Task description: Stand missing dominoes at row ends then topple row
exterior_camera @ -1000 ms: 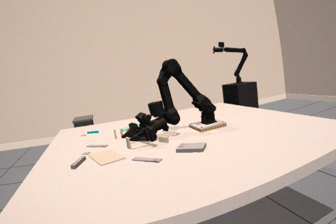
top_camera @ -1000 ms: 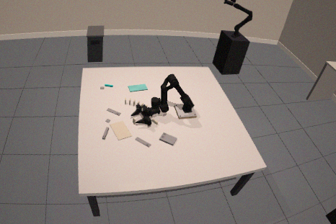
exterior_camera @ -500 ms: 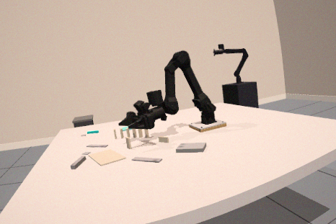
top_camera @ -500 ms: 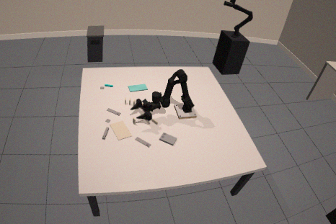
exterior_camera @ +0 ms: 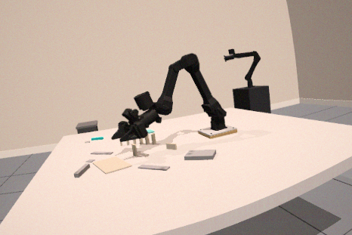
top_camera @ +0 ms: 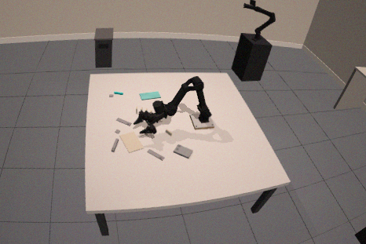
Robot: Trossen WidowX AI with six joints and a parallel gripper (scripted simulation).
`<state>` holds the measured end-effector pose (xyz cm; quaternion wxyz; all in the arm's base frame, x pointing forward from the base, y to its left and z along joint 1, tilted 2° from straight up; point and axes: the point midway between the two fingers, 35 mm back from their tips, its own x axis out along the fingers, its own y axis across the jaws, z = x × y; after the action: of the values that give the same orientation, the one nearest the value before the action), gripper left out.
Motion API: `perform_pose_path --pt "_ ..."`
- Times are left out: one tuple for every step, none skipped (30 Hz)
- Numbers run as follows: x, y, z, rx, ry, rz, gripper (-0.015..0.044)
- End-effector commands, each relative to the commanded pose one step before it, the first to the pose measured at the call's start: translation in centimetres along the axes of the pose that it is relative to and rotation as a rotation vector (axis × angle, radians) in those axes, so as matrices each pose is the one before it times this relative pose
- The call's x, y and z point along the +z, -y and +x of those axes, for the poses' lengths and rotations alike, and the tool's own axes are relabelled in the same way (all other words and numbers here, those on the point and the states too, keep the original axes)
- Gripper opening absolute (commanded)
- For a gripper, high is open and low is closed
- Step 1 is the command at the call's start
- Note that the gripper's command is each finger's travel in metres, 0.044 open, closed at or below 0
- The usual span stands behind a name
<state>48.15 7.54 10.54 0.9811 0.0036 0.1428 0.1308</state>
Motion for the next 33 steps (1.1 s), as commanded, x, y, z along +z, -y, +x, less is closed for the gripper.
perform_pose_path --pt "-0.441 0.553 2.665 -0.02195 -0.18558 -0.0013 0.044" --pt "0.001 0.083 0.437 -0.00377 -0.04504 0.0005 0.044" --pt "0.018 0.07 0.356 -0.0036 -0.04514 0.0002 0.044" --pt "0.029 0.059 0.275 -0.00342 -0.04523 -0.0001 0.044" --pt "0.034 0.048 0.193 -0.00324 -0.04534 -0.0004 0.044" --pt "0.031 0.039 0.111 -0.00307 -0.04543 -0.0008 0.044" --pt "0.022 0.03 0.031 -0.0029 -0.04553 -0.0011 0.044" --pt "0.006 0.022 -0.049 -0.00273 -0.04562 -0.0014 0.044" --pt "-0.016 0.014 -0.126 -0.00256 -0.04571 -0.0017 0.044" --pt "-0.044 0.008 -0.201 -0.00239 -0.04579 -0.002 0.044" --pt "-0.078 0.001 -0.272 -0.00222 -0.04587 -0.0023 0.044" --pt "-0.118 -0.004 -0.341 -0.00206 -0.04595 -0.0027 0.044" --pt "-0.163 -0.009 -0.405 -0.00189 -0.04603 -0.003 0.044" --pt "-0.212 -0.014 -0.465 -0.00173 -0.0461 -0.0033 0.044" --pt "-0.238 -0.017 -0.519 -0.00168 -0.04489 -0.0036 0.044" --pt "0.221 0.025 -0.542 -0.00364 -0.02077 -0.0048 0.044" --pt "-0.238 -0.017 -0.404 -0.00091 -0.03126 -0.0029 0.044" --pt "-0.283 -0.02 -0.42 -0.00074 -0.03179 -0.0029 0.044" --pt "-0.312 -0.023 -0.44 -0.00069 -0.03182 -0.0031 0.044" --pt "-0.34 -0.024 -0.456 -0.00063 -0.03173 -0.0033 0.044" --pt "-0.354 -0.025 -0.469 -0.00064 -0.03093 -0.0034 0.044" --pt "-0.424 -0.032 -0.475 -0.00034 -0.03247 -0.0035 0.044" --pt "-0.444 -0.032 -0.494 -0.00038 -0.03215 -0.0037 0.044" --pt "-0.291 -0.009 -0.605 -0.00194 -0.02576 -0.0047 0.044" --pt "-0.594 -0.051 -0.438 0.00068 -0.03477 -0.0034 0.044" --pt "-0.731 -0.071 -0.381 0.00178 -0.03884 -0.0031 0.044" --pt "-0.643 -0.062 -0.332 0.00153 -0.03321 -0.0027 0.044" --pt "-0.298 -0.026 -0.206 0.00029 -0.01554 -0.0017 0.044" --pt "-0.086 -0.008 -0.058 0.00008 -0.00443 -0.0005 0.044" --pt "0.0 0.0 0.0 0.0 0.0 0.0 0.044" --pt "0.0 0.0 0.0 0.0 0.0 0.0 0.044" --pt "0.0 0.0 0.0 0.0 0.0 0.0 0.044" --pt "0.0 0.0 0.0 0.0 0.0 0.0 0.044"
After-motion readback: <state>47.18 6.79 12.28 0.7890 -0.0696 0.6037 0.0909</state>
